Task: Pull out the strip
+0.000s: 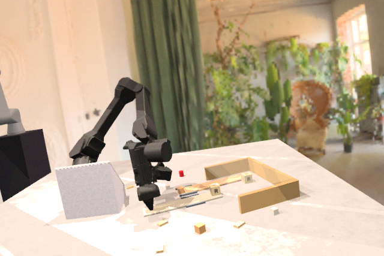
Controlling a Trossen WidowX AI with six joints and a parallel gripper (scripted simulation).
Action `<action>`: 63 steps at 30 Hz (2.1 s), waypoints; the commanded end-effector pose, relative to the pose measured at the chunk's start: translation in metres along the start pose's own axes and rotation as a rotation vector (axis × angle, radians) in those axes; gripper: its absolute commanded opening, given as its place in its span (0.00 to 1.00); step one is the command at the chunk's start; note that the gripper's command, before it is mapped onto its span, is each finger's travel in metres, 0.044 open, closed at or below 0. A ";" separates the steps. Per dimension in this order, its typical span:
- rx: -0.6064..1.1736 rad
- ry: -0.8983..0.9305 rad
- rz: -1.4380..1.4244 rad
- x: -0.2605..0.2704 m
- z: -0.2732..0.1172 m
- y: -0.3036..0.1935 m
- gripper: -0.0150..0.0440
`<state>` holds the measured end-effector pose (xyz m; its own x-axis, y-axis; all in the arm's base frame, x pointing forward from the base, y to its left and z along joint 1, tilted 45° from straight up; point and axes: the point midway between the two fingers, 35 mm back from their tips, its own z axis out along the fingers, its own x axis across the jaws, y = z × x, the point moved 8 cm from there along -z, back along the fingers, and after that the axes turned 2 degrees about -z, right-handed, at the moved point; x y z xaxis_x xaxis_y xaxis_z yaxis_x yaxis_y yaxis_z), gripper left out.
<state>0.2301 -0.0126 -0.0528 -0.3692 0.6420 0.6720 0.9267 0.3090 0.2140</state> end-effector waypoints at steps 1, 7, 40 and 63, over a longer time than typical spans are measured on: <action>0.031 0.003 0.011 0.004 0.003 -0.012 0.25; 0.032 0.003 0.012 0.004 0.003 -0.020 0.25; 0.032 0.003 0.012 0.004 0.003 -0.035 0.25; 0.031 -0.001 0.103 0.002 -0.042 0.014 0.65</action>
<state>0.2352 -0.0390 -0.0219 -0.2771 0.6704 0.6883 0.9551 0.2705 0.1211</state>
